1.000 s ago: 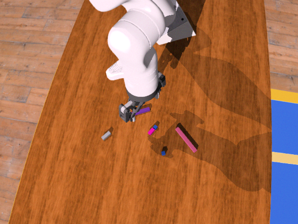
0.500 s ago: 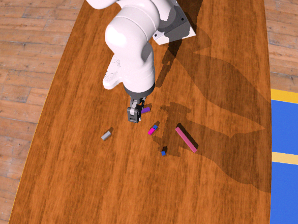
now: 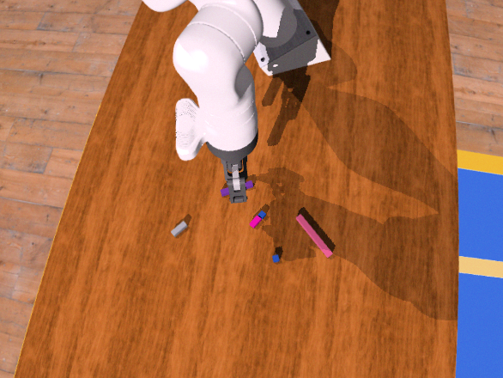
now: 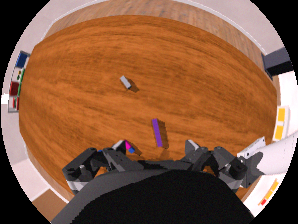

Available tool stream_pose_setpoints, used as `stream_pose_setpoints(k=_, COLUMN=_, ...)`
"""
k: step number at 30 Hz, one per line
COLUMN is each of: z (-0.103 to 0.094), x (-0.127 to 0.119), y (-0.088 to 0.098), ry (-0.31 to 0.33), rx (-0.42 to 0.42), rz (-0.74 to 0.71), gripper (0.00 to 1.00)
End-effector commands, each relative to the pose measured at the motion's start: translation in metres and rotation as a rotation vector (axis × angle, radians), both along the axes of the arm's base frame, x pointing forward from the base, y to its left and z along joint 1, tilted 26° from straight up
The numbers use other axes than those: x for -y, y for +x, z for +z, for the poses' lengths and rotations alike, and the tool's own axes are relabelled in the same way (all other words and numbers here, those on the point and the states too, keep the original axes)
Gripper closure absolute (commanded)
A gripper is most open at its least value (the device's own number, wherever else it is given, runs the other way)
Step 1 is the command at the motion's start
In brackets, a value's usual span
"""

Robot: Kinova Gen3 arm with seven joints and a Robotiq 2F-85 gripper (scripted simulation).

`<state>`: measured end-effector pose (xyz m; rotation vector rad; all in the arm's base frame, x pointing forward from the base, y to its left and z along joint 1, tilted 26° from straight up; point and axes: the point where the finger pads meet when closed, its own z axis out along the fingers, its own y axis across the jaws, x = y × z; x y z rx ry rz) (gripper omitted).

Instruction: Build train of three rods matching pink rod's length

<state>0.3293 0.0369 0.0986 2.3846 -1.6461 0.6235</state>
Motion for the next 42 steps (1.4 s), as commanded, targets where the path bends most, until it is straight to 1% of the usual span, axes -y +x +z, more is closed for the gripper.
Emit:
stream_pose_setpoints(k=1, z=0.0005, x=0.0022, y=-0.0009, ry=-0.006, rx=-0.014, rz=0.030, gripper=0.00)
stream_pose_setpoints(k=7, z=0.0004, x=0.0036, y=-0.0022, ry=-0.027, rx=-0.046, rz=0.113, gripper=0.00)
stream_pose_setpoints(k=15, z=0.0003, x=0.0044, y=-0.0030, ry=-0.039, rx=-0.065, rz=0.162, gripper=0.00)
stream_pose_setpoints(k=29, z=0.0003, x=0.0047, y=-0.0034, ry=-0.044, rx=-0.074, rz=0.185, gripper=0.00)
stream_pose_setpoints(k=30, z=0.0003, x=0.0047, y=-0.0034, ry=-0.044, rx=-0.074, rz=0.185, gripper=0.76)
stream_pose_setpoints(k=42, z=0.0003, x=0.0047, y=-0.0034, ry=-0.044, rx=-0.074, rz=0.185, gripper=0.76)
